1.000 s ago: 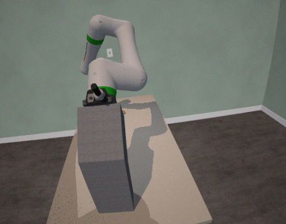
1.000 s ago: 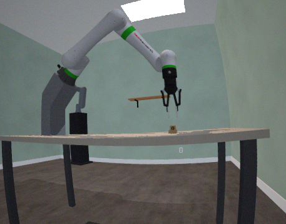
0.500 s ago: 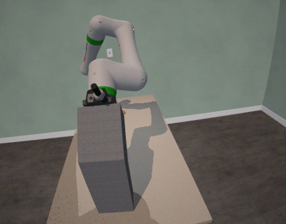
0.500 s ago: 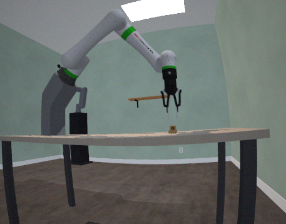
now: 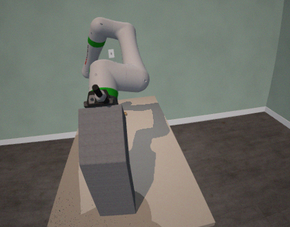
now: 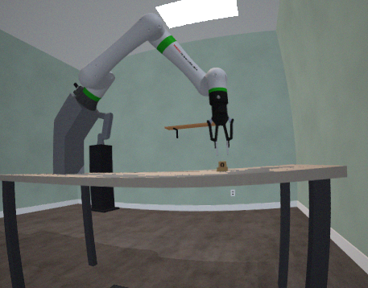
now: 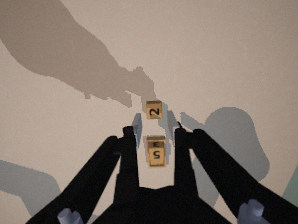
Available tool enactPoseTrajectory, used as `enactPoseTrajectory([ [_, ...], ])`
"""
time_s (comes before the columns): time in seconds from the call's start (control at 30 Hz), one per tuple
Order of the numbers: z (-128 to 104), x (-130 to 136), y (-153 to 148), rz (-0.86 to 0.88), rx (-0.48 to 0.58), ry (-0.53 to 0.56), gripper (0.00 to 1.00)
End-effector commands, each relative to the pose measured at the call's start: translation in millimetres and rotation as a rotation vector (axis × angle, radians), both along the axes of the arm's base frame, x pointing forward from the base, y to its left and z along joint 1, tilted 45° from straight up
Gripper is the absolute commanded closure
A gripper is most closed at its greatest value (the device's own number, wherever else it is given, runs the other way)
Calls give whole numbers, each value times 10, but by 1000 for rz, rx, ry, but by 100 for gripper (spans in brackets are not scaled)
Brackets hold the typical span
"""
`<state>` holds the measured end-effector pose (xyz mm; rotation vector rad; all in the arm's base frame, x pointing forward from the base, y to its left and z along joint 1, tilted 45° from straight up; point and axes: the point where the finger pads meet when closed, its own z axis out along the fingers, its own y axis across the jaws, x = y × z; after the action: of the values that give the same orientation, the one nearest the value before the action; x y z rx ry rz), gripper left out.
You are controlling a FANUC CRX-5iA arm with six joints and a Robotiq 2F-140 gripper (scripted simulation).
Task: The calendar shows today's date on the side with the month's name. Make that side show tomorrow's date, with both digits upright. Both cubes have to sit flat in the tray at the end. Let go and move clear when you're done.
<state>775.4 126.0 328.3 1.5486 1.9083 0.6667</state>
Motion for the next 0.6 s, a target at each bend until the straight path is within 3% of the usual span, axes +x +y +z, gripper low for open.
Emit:
enactPoseTrajectory([
  [0.0,-27,30,2,0,0,0,64],
  [0.57,-177,178,9,0,0,0,64],
])
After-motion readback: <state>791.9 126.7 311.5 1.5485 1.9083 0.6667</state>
